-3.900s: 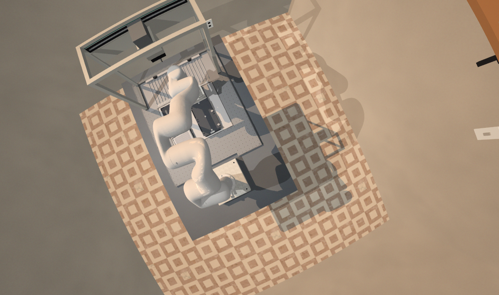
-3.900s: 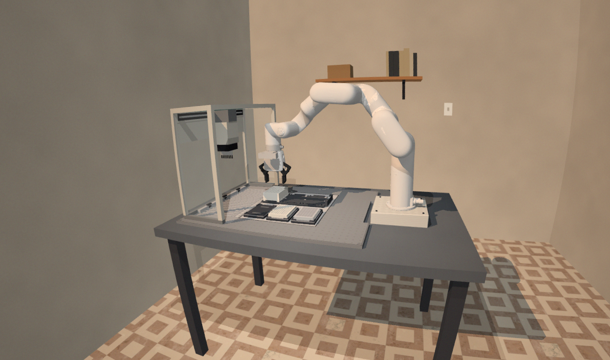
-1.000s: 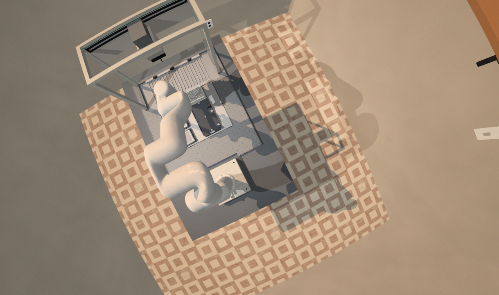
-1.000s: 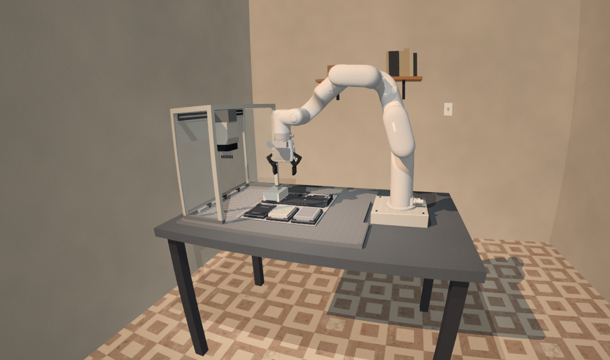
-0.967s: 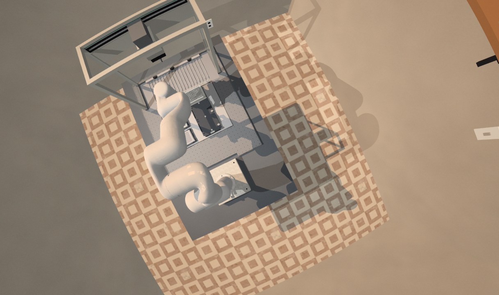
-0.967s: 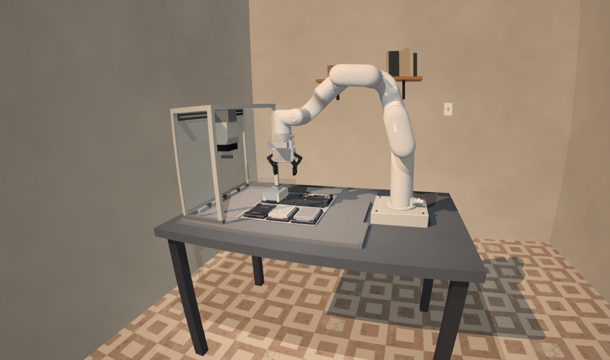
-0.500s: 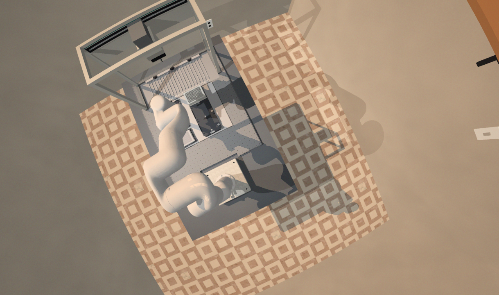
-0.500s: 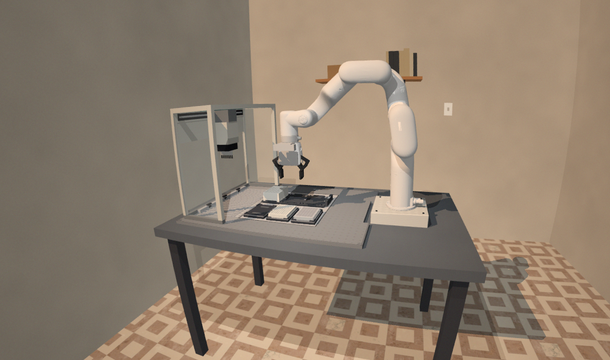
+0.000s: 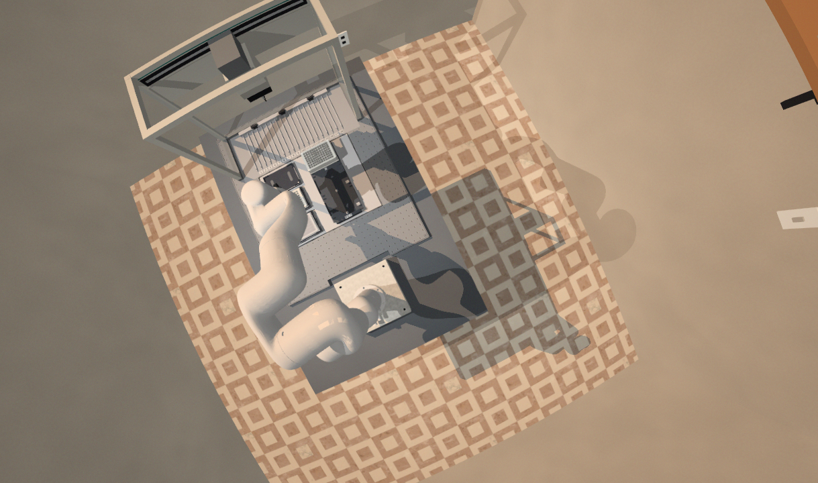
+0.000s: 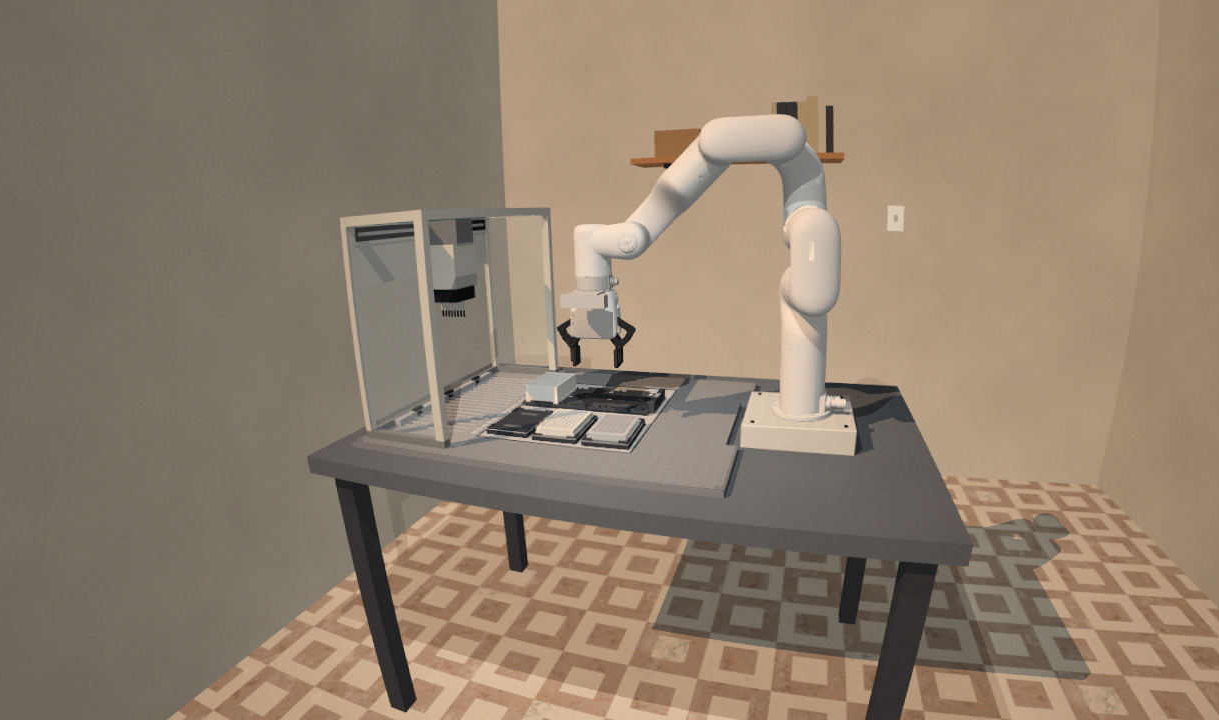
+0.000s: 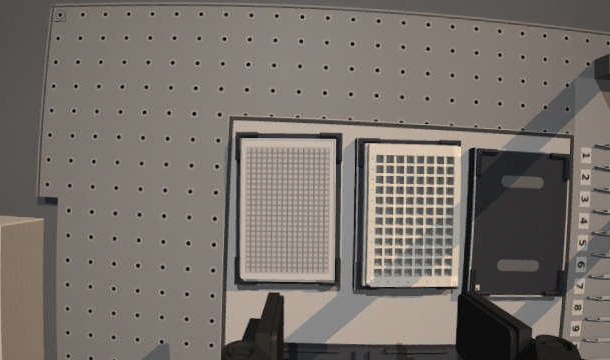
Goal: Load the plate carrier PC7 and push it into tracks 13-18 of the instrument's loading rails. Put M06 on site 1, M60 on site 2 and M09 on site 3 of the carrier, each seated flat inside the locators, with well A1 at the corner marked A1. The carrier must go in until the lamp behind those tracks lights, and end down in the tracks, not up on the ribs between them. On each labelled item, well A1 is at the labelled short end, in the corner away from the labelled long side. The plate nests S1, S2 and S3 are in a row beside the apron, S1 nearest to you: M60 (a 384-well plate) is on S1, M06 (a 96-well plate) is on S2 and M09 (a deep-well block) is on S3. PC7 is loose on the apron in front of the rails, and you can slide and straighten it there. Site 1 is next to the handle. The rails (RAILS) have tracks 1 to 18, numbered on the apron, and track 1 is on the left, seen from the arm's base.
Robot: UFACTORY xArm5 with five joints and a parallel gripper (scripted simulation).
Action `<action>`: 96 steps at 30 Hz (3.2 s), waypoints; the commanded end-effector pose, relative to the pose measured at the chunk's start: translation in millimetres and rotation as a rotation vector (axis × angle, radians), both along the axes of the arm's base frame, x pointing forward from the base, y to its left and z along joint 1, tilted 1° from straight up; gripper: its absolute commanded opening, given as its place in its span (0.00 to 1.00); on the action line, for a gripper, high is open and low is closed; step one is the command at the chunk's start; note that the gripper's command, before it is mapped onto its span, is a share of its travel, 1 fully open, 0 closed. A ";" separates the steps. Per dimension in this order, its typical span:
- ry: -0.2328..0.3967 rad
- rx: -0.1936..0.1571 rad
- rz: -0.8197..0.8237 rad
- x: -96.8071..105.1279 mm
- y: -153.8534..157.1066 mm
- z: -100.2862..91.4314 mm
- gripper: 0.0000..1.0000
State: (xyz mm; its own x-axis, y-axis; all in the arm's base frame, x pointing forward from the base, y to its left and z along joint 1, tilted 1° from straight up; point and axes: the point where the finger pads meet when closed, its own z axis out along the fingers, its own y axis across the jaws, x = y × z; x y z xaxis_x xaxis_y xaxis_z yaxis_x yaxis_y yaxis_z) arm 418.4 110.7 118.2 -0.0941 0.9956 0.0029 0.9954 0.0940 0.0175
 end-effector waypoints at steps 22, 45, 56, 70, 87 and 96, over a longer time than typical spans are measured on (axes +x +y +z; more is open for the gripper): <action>-0.005 -0.001 0.000 -49.7 38.5 -5.4 1.00; -0.005 -0.001 0.000 -49.2 38.6 -32.1 1.00; -0.005 -0.001 0.000 -48.8 38.6 -50.5 1.00; -0.005 -0.001 0.000 -48.4 38.7 -70.5 1.00; -0.005 -0.001 0.000 -47.9 38.7 -95.6 1.00; -0.005 -0.001 0.000 -47.9 38.7 -97.4 1.00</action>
